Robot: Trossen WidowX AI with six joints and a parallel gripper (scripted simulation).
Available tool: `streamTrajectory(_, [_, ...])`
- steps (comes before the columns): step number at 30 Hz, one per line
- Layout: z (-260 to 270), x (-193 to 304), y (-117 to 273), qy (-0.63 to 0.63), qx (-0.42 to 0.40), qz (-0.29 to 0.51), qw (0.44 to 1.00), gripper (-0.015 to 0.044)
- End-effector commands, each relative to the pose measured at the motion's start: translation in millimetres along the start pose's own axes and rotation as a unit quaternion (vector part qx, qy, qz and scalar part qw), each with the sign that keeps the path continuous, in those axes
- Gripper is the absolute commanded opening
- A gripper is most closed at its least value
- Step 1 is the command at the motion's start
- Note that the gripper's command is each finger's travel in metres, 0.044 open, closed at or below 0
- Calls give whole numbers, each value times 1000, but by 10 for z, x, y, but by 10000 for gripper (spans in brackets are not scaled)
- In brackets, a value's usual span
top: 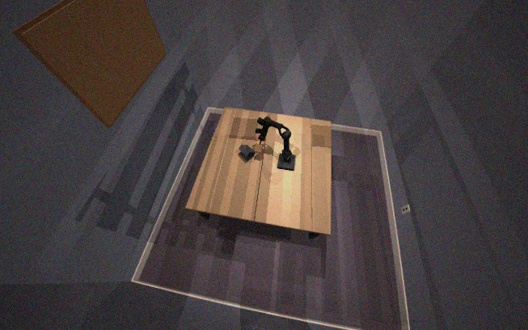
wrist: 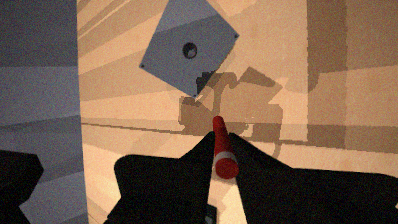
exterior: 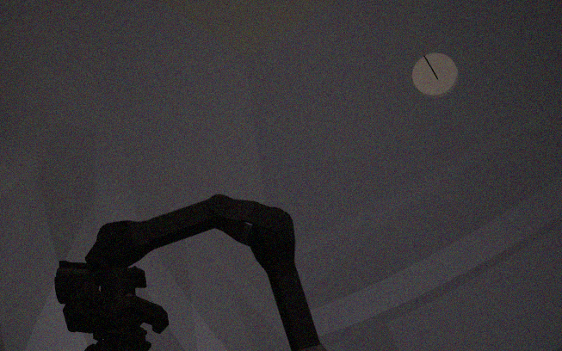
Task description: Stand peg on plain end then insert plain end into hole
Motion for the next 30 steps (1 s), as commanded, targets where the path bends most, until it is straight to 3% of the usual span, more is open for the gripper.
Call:
streamTrajectory(1, [3, -54, 20, -16, -17, -8, 1000, 0])
streamTrajectory(30, [-25, -349, 24, -118, -135, -41, 983, 0])
Point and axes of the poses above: the point midway between the two fingers, 35 mm back from their tips, its own y axis back along the fingers, its own z axis across the jaws, x = y × z, the point moved 7 cm from there along y, back along the fingers, and after that the axes turned 15 degrees about -y, right-handed, at the moved point
